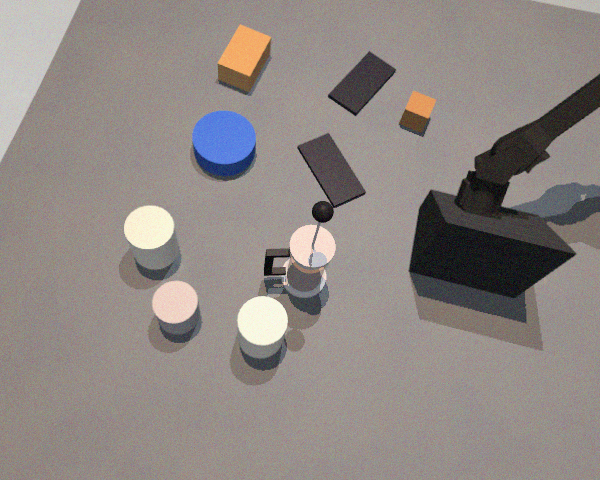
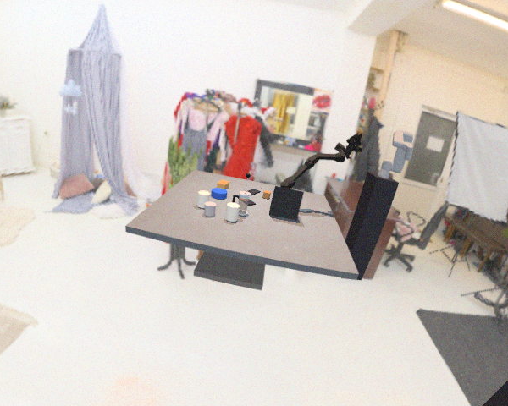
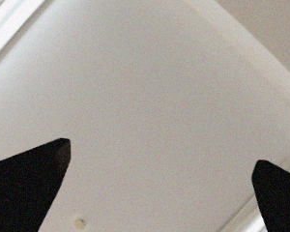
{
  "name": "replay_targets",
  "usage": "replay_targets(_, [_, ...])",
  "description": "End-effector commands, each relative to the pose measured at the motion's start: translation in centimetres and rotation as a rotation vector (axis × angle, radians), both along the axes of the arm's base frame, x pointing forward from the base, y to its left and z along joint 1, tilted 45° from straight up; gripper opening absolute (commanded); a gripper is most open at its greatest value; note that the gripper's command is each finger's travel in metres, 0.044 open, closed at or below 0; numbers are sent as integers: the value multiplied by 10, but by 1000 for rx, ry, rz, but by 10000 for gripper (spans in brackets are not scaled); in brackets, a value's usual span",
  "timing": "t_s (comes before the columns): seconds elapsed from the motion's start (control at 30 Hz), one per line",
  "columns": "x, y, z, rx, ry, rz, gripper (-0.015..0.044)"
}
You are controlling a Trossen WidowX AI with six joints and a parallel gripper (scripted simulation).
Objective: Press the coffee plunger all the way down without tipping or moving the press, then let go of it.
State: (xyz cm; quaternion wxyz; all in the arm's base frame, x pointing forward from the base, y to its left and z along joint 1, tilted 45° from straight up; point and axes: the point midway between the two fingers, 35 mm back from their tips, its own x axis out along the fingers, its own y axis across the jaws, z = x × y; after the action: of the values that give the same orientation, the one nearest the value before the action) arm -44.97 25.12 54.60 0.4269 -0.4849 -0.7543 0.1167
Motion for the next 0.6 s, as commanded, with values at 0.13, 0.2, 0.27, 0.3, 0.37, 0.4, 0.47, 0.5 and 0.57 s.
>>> replay_targets(0.13, [9, 34, -14, -8, -182, -129, 440])
replay_targets(0.2, [19, 60, -26, -20, -324, -226, 440])
replay_targets(0.27, [32, 87, -40, -37, -473, -324, 440])
replay_targets(0.3, [40, 101, -46, -47, -548, -371, 440])
replay_targets(0.37, [56, 124, -59, -70, -695, -461, 440])
replay_targets(0.4, [65, 136, -66, -84, -771, -504, 440])
replay_targets(0.47, [85, 160, -81, -116, -924, -585, 440])
replay_targets(0.5, [95, 171, -88, -132, -995, -621, 440])
replay_targets(0.57, [118, 192, -103, -170, -1143, -689, 440])
